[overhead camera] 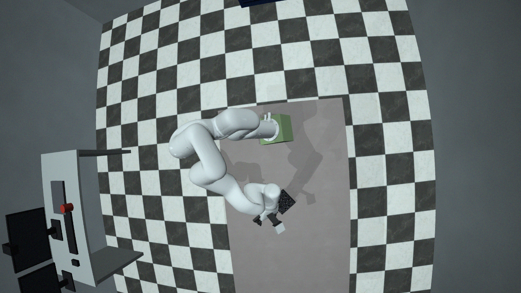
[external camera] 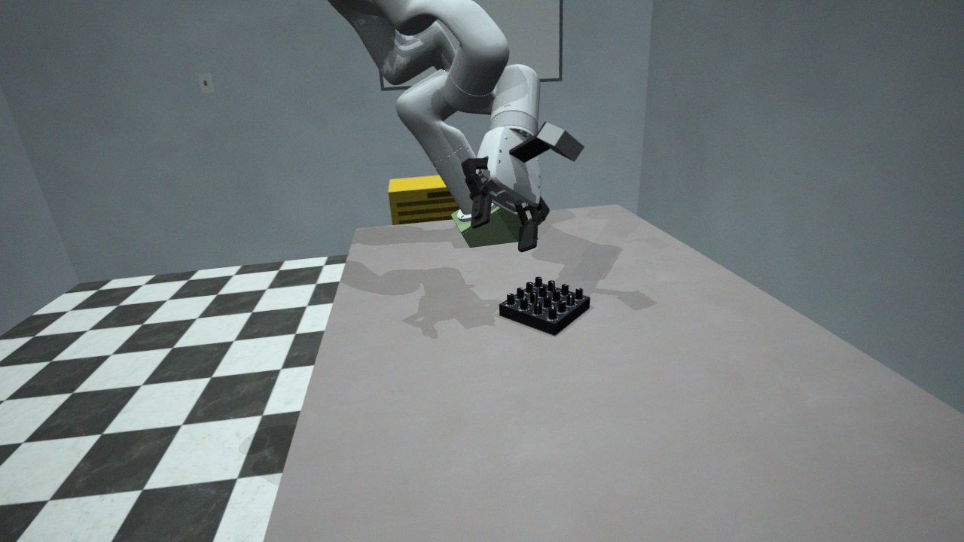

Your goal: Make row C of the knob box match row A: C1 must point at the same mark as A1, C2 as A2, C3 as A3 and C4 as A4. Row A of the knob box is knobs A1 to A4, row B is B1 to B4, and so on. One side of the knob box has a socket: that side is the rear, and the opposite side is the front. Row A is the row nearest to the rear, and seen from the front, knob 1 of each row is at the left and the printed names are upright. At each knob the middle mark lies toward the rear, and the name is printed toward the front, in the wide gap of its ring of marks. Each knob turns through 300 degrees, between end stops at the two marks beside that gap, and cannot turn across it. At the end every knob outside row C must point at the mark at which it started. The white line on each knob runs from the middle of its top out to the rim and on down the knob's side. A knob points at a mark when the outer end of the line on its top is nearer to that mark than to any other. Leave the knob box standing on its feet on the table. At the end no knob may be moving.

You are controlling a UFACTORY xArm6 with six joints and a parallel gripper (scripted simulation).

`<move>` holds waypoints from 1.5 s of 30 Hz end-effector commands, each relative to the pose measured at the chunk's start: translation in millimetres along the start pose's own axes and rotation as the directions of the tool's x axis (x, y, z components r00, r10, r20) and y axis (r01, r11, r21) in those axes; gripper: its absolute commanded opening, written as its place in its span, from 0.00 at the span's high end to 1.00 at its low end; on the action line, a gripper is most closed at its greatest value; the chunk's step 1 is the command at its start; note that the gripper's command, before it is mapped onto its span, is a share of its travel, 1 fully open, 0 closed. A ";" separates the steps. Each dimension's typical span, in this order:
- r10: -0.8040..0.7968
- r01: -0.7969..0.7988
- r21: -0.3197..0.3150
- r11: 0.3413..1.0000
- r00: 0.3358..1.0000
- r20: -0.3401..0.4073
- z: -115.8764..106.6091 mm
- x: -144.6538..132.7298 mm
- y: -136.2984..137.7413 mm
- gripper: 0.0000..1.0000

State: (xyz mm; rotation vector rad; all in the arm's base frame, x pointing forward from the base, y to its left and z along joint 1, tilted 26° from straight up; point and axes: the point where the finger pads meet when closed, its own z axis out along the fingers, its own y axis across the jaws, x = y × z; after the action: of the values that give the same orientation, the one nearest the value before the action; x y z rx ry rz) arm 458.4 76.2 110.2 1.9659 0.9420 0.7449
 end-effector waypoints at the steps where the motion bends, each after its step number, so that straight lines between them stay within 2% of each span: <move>1: -0.024 0.014 0.113 0.994 0.996 0.087 0.1 -4.2 -17.2 0.00; 3: -0.025 0.015 0.117 0.993 0.996 0.090 0.1 -4.3 -17.9 0.00; 4: -0.035 0.015 0.166 0.986 0.992 0.118 -0.5 -5.6 -26.2 0.00; 6: -0.036 0.015 0.170 0.985 0.992 0.120 -0.6 -5.7 -26.8 0.00; 7: -0.049 0.016 0.213 0.977 0.988 0.149 -0.8 -7.9 -34.5 0.00; 9: -0.050 0.016 0.216 0.976 0.987 0.152 -0.8 -8.1 -35.1 0.00; 10: -0.063 0.015 0.258 0.966 0.982 0.178 -1.2 -9.9 -42.5 0.00; 12: -0.064 0.015 0.262 0.965 0.982 0.180 -1.3 -10.0 -43.1 0.00; 13: -0.077 0.013 0.300 0.954 0.976 0.204 -1.7 -11.5 -49.7 0.00; 17: -0.078 0.012 0.303 0.953 0.975 0.206 -1.7 -11.6 -50.2 0.00; 19: -0.109 0.007 0.370 0.929 0.961 0.255 -2.6 -14.8 -61.8 0.00; 21: -0.110 0.006 0.373 0.928 0.960 0.257 -2.6 -14.9 -62.3 0.00; 24: -0.138 -0.004 0.437 0.899 0.946 0.293 -3.9 -17.5 -74.4 0.00; 26: -0.139 -0.005 0.440 0.898 0.946 0.294 -3.9 -17.6 -74.9 0.00; 32: -0.186 -0.031 0.540 0.841 0.921 0.342 -5.9 -21.5 -95.7 0.00; 34: -0.186 -0.031 0.540 0.841 0.921 0.342 -5.9 -21.5 -95.7 0.00; 39: -0.219 -0.050 0.598 0.800 0.903 0.369 -7.8 -23.9 -108.3 0.00; 45: -0.223 -0.053 0.605 0.794 0.901 0.372 -8.1 -24.1 -109.9 0.00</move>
State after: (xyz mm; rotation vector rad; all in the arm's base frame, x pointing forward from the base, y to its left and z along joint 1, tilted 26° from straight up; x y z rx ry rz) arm 400.5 101.5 16.1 2.4658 1.0637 -0.0845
